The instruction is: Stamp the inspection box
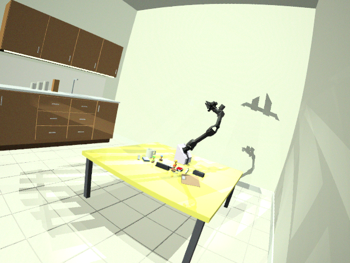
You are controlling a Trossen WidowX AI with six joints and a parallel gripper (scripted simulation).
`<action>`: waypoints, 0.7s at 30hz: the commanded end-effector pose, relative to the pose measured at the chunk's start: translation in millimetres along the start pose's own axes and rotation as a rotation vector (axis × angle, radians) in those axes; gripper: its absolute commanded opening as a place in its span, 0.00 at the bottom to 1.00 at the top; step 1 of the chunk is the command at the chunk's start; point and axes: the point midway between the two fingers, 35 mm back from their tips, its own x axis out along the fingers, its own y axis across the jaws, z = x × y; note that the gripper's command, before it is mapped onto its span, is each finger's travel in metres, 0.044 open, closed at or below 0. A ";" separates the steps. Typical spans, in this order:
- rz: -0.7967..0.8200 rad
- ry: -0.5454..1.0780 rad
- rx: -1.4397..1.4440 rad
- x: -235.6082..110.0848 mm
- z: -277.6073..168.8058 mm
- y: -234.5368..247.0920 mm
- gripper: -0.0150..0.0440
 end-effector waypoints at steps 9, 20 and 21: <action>0.198 0.404 -0.140 144.0 -110.0 29.2 0.63; 0.326 0.691 -0.187 210.0 -218.3 71.6 0.63; 0.342 0.728 -0.204 216.8 -234.0 76.0 0.63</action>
